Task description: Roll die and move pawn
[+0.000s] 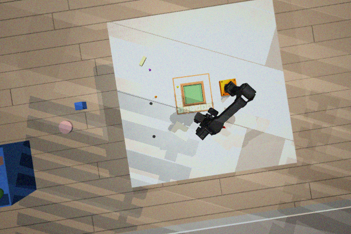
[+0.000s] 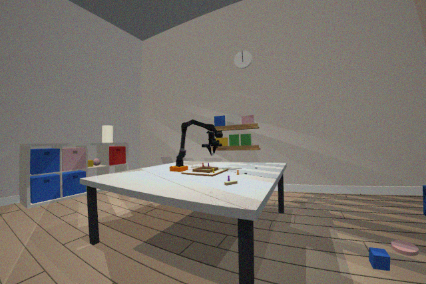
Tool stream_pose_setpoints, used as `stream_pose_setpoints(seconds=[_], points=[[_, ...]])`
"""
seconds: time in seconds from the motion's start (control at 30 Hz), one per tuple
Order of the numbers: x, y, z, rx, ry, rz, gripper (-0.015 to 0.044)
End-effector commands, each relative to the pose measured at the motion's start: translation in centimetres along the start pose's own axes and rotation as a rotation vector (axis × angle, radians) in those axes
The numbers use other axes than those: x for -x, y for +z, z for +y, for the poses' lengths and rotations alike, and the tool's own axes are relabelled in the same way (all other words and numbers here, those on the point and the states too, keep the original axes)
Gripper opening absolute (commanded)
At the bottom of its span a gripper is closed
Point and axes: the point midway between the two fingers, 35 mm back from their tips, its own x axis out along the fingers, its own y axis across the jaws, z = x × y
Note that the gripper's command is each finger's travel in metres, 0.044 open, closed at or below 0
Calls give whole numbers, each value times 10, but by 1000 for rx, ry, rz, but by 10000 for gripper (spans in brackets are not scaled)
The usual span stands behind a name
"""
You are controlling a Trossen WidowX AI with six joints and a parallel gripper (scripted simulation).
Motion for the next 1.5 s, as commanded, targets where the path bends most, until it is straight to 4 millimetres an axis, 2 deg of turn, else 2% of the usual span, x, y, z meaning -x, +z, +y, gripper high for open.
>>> stream_pose_setpoints(seconds=[0.0,0.4,0.87,1.47], points=[[4,1,-1,9,-2,2,0],[-7,53,-25,169,-9,-20,0],[-21,108,-65,407,-18,-17,0],[-36,159,-128,699,-17,-6,0]])
